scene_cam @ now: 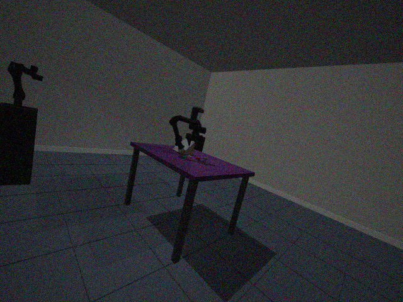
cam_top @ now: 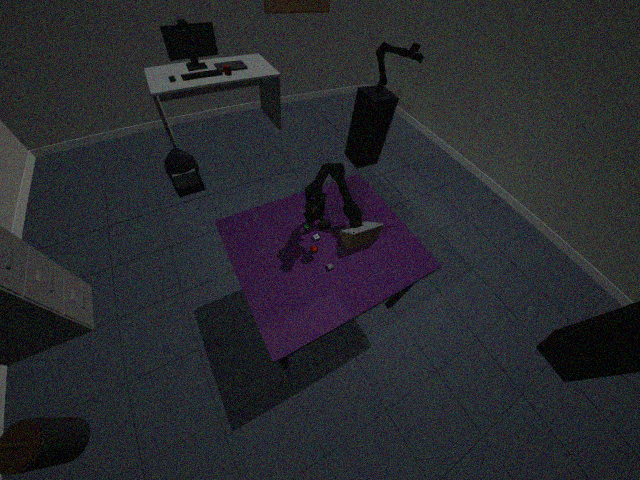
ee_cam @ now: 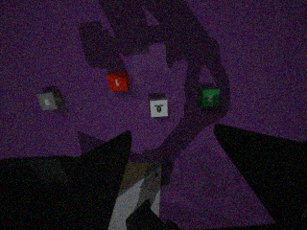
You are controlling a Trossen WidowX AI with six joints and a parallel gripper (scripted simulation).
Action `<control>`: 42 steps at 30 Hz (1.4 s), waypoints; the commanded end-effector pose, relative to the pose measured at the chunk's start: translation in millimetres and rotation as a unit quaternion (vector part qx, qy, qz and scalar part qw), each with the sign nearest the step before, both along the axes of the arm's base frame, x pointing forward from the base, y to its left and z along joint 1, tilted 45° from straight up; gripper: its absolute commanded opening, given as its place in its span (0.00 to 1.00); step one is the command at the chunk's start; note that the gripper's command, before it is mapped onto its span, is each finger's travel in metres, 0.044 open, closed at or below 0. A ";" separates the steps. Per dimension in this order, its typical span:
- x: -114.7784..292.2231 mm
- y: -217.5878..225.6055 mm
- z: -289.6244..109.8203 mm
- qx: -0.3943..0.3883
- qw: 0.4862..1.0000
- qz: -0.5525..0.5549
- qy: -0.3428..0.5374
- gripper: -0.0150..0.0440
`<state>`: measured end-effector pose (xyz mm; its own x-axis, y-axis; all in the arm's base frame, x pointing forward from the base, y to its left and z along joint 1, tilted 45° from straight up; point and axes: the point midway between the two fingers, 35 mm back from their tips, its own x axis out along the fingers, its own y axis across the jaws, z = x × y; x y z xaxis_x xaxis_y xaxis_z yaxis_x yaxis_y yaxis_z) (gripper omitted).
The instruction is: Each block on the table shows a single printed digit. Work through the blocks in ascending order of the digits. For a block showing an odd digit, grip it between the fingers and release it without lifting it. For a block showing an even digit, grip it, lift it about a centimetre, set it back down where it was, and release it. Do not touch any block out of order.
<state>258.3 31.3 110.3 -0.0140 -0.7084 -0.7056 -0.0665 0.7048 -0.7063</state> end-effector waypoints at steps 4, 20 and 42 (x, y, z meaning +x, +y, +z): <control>-1.0 1.9 -3.3 0.002 1.000 -0.005 -0.003 0.93; 25.0 28.4 -26.8 0.003 1.000 -0.005 -0.004 0.93; 46.7 55.0 -56.2 0.004 1.000 -0.005 -0.005 0.93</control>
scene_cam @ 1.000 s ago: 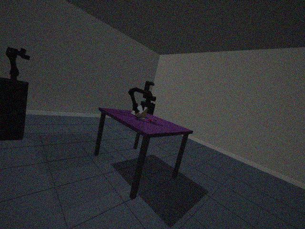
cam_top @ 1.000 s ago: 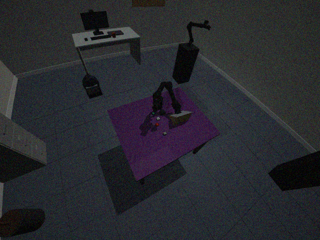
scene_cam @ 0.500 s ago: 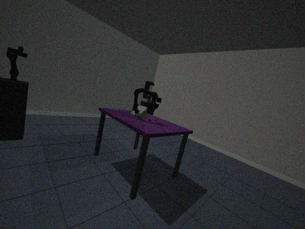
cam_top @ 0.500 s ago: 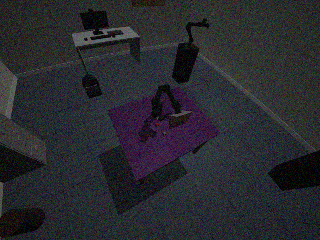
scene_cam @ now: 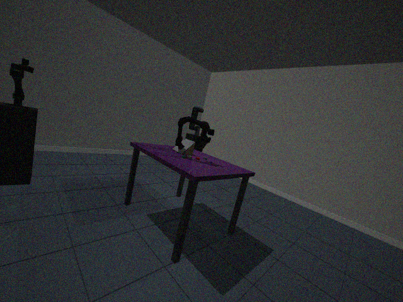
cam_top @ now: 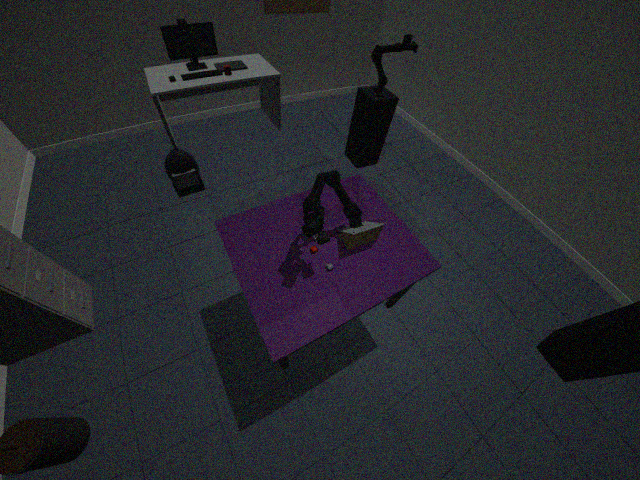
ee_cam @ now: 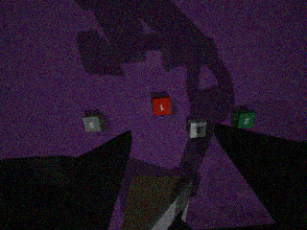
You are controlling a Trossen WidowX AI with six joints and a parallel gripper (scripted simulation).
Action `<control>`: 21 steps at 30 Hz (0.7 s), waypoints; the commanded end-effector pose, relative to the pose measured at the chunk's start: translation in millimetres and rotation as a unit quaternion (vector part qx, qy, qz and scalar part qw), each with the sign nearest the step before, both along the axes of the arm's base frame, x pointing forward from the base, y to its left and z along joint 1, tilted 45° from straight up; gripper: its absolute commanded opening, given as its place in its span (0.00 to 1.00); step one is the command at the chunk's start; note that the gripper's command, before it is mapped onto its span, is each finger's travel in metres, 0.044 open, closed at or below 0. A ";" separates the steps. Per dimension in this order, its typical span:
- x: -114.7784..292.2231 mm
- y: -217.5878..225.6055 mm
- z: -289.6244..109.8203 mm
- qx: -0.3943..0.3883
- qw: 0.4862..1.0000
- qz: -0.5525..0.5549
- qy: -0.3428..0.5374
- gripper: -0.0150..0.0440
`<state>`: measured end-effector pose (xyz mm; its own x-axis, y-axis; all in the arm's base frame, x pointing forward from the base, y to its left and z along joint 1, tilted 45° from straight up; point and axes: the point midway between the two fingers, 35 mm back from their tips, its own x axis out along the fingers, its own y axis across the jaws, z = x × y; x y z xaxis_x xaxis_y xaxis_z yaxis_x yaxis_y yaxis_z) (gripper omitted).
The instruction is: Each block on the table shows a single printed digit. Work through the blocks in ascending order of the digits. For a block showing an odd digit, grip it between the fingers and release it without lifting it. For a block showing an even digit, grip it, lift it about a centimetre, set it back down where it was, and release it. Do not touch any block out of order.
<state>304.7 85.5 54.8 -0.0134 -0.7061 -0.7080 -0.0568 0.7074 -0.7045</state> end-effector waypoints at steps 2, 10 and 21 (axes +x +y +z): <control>0.3 0.7 -0.7 0.002 1.000 -0.002 -0.002 0.93; -7.5 61.2 -53.9 0.008 1.000 -0.001 -0.002 0.93; -25.8 103.0 -98.5 0.007 1.000 -0.002 -0.002 0.93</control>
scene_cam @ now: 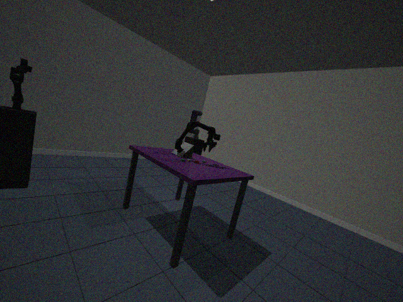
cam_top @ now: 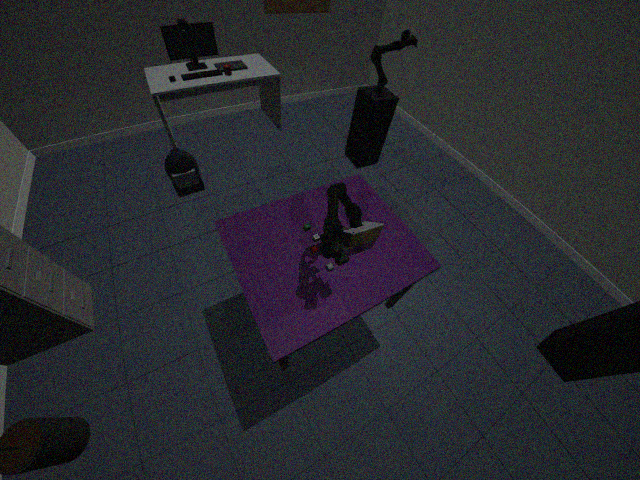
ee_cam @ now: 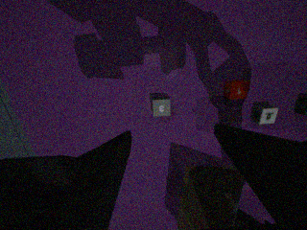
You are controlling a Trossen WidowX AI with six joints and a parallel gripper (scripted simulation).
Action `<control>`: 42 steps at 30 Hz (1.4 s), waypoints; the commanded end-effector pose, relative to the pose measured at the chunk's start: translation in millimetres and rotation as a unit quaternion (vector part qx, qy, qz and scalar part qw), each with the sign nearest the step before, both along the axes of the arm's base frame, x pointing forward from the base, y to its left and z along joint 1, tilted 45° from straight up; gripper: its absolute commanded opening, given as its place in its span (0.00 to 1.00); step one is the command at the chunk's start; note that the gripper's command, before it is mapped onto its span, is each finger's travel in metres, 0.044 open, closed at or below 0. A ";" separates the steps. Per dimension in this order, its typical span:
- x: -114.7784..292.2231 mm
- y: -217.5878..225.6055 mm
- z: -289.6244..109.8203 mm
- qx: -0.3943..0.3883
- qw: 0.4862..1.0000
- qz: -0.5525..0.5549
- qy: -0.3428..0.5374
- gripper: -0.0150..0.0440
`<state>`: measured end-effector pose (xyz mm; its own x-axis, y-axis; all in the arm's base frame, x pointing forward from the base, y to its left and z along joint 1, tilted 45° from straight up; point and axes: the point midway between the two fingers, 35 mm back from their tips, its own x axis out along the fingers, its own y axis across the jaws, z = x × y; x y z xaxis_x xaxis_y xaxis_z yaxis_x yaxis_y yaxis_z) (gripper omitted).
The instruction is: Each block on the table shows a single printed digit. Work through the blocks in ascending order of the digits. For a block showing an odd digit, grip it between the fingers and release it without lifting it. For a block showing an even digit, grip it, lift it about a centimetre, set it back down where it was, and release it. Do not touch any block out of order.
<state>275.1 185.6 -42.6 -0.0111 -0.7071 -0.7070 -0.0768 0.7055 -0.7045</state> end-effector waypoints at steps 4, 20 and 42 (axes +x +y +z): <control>3.8 3.0 -1.1 0.008 1.000 -0.010 -0.009 0.93; 7.9 -4.3 7.4 0.008 1.000 -0.010 -0.009 0.93; 31.3 -142.7 52.4 0.003 1.000 -0.010 -0.009 0.93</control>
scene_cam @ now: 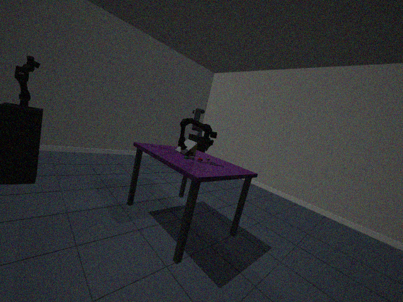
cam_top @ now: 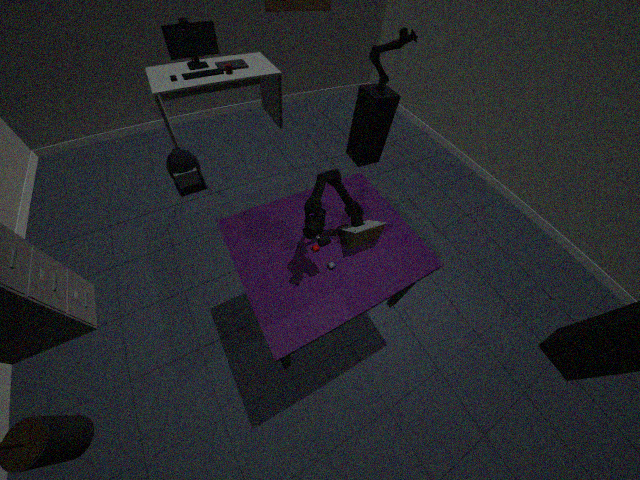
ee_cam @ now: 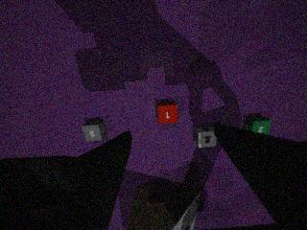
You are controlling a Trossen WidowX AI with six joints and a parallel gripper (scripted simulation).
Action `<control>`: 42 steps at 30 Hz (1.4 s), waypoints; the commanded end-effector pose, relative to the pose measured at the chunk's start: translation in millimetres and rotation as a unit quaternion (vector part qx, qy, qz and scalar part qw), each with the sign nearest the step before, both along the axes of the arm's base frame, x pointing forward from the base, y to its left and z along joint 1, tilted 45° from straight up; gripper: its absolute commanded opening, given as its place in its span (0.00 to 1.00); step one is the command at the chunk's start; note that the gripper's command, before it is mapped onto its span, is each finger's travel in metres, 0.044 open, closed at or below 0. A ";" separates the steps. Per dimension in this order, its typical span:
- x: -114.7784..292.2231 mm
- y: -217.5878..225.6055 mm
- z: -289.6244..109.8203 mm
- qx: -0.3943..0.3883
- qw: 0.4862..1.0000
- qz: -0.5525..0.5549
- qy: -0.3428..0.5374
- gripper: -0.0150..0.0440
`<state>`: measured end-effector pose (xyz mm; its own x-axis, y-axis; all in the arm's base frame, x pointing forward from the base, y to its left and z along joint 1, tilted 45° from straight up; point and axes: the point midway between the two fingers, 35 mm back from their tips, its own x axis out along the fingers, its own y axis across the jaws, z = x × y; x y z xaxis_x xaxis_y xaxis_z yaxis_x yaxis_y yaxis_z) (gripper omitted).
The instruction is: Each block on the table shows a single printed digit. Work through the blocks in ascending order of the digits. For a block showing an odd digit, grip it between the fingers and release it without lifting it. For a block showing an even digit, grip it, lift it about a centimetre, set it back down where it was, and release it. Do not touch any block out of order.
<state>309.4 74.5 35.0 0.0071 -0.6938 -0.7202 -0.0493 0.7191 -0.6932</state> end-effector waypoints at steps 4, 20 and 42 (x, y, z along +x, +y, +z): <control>-5.3 -45.7 -37.9 -0.008 1.000 -0.007 0.007 0.93; -5.0 -59.7 -52.1 -0.008 1.000 -0.007 0.007 0.93; -5.8 -71.6 -63.4 -0.009 1.000 -0.007 0.007 0.49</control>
<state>303.6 3.7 -27.9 -0.0140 -0.7042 -0.7099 -0.0466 0.7096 -0.7030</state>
